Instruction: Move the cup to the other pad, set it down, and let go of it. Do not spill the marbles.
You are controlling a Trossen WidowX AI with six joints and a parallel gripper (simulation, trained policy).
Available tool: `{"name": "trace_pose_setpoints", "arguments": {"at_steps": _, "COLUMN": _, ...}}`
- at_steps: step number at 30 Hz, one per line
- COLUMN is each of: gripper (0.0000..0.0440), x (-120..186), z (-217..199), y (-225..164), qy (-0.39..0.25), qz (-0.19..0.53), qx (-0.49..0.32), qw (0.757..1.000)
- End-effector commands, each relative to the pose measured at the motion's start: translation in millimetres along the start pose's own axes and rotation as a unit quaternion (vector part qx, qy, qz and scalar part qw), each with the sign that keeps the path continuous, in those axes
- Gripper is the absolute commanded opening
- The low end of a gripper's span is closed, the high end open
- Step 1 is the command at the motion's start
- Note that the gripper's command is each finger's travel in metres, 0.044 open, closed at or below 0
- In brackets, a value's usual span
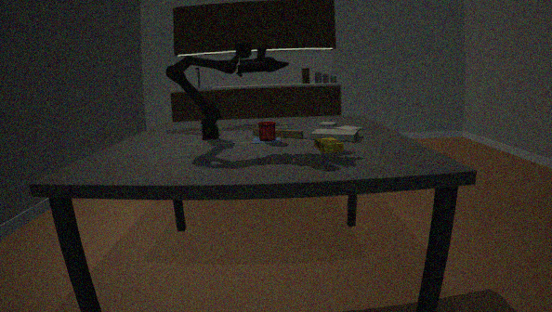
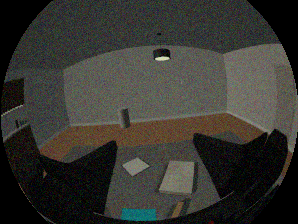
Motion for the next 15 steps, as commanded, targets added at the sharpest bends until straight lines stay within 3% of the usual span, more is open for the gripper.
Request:
{"name": "trace_pose_setpoints", "arguments": {"at_steps": 1, "gripper": 0.0374, "x": 0, "z": 0, "y": -1, "qy": -0.002, "qz": 0.003, "qx": 0.000, "qw": 1.000}}
{"name": "trace_pose_setpoints", "arguments": {"at_steps": 12, "gripper": 0.0087, "x": 2, "z": 0, "y": -9, "qy": -0.023, "qz": 0.059, "qx": -0.007, "qw": 0.998}}
{"name": "trace_pose_setpoints", "arguments": {"at_steps": 15, "gripper": 0.0060, "x": 2, "z": 1, "y": -11, "qy": -0.027, "qz": 0.080, "qx": -0.011, "qw": 0.996}}
Point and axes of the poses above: the point midway between the two fingers, 35 mm back from their tips, its own x axis back along the fingers, its own z axis across the jaws, y = z × x, the point moved 9 cm from there along x, back along the fingers, and after that the axes turned 10 degrees about -x, right-handed, at the moved point
